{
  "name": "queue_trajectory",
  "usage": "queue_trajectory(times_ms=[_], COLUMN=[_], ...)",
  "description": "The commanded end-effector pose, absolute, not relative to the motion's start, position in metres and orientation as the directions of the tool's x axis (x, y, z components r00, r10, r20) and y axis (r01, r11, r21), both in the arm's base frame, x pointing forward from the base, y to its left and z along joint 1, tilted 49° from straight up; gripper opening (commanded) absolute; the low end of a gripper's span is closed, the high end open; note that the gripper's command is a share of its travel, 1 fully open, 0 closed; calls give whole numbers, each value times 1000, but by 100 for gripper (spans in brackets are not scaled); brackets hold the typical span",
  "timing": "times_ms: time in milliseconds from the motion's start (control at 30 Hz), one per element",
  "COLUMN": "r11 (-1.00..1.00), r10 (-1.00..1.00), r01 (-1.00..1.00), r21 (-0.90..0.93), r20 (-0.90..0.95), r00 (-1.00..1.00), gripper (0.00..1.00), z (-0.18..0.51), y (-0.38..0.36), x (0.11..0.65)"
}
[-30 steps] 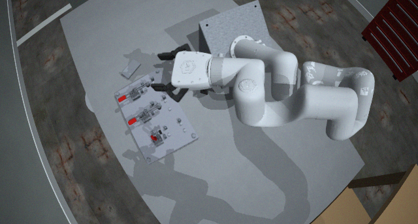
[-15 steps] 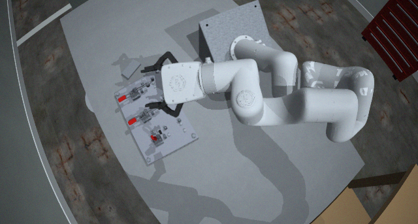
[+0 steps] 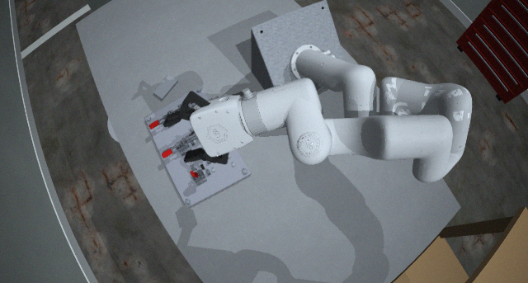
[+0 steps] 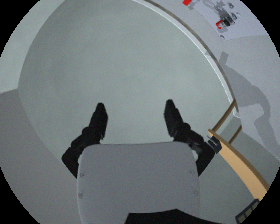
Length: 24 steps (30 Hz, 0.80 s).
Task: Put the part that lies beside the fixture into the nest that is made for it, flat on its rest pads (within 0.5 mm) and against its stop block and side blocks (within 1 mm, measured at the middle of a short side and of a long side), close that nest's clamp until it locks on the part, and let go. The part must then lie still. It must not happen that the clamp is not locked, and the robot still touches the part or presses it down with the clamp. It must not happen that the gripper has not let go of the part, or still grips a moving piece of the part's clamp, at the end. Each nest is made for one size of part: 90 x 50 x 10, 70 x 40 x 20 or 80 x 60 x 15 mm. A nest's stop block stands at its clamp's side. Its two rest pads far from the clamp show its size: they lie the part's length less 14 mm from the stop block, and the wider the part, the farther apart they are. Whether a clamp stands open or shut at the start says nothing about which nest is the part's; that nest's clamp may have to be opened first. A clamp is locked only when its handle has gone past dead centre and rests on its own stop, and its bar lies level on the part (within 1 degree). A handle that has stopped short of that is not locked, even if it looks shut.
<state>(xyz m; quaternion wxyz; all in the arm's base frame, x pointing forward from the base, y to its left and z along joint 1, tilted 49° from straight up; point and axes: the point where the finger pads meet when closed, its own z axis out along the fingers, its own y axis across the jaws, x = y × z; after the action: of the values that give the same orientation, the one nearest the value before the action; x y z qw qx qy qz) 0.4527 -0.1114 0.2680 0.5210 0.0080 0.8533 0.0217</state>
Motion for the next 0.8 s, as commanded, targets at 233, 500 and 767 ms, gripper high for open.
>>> queue_trajectory(times_ms=[233,500,767], r11=[923,833,608], r10=[-333,-487,-703], r01=[-317,-441,-615], r21=[-218,-333,-501], r20=[-864,-820,-701], r00=[-377,-301,-124], gripper=[100,100,100], z=[291,298,305], y=[-75,-56,-22], x=[479,486,493])
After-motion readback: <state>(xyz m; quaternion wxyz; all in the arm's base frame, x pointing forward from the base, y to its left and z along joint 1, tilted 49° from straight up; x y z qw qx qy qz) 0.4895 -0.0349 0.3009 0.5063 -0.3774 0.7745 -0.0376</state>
